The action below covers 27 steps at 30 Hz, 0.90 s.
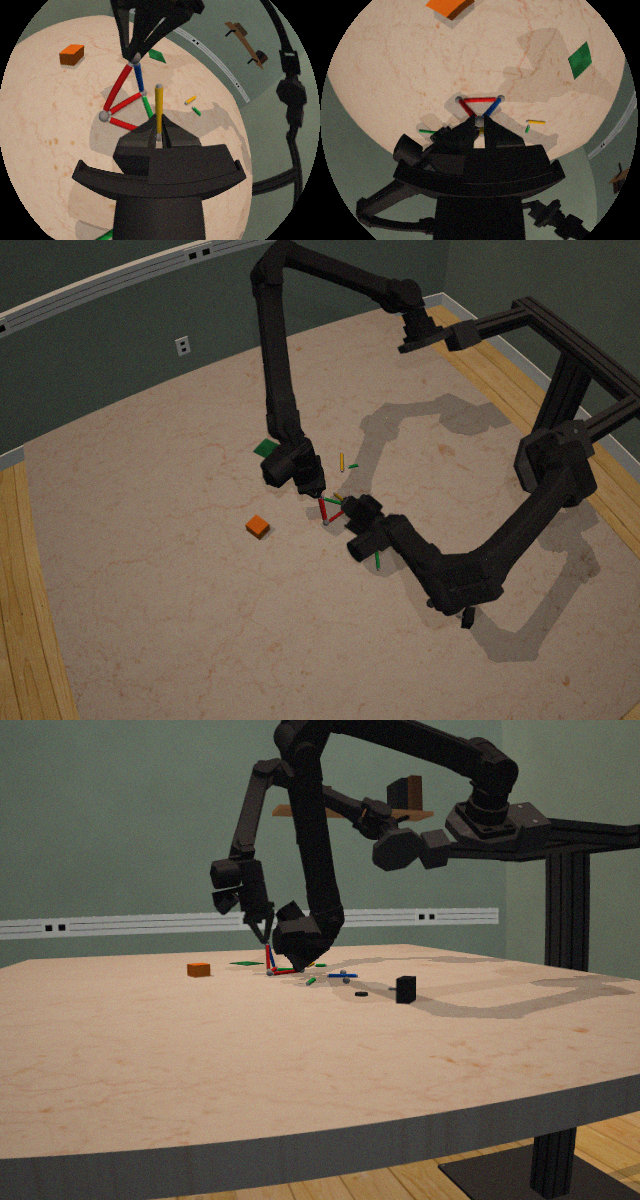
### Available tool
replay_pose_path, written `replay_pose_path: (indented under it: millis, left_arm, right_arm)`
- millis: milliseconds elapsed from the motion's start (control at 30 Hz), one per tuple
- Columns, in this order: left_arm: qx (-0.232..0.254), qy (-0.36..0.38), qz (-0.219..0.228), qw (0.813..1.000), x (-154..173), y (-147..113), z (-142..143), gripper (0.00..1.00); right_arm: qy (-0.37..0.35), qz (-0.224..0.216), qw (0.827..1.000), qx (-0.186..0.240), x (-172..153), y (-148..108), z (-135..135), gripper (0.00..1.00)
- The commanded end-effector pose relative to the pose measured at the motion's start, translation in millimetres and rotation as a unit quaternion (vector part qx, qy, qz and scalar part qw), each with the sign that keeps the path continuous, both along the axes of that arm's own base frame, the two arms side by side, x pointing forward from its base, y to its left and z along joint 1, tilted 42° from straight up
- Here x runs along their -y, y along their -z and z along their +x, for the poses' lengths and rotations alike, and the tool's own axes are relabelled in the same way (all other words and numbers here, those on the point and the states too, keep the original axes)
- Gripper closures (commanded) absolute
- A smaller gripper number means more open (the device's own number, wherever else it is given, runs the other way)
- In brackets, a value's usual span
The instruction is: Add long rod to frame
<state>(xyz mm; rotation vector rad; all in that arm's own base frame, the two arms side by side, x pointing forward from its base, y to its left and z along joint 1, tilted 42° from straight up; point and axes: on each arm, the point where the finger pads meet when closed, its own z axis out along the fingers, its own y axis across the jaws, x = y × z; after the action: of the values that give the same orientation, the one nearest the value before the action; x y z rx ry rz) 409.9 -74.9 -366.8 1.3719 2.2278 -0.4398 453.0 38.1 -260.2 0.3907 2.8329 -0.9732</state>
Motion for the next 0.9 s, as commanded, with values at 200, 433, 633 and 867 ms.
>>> replay_pose_path:
  millis: [200,433,633,867]
  left_arm:
    - [0.002,0.002,-0.002,1.0,1.7,-1.5,0.8,1.0]
    - [0.002,0.002,-0.002,1.0,1.7,-1.5,0.8,1.0]
    - [0.002,0.002,-0.002,1.0,1.7,-1.5,0.8,1.0]
    - [0.002,0.002,-0.002,1.0,1.7,-1.5,0.8,1.0]
  right_arm:
    - [0.011,-0.004,1.0,-0.019,8.1,9.8,-17.9,1.0]
    - [0.0,-0.004,1.0,-0.019,1.4,11.2,-25.8,1.0]
    - [0.0,-0.003,1.0,-0.018,1.9,10.1,-29.8,1.0]
    - [0.0,-0.002,1.0,-0.012,1.3,9.7,-32.5,1.0]
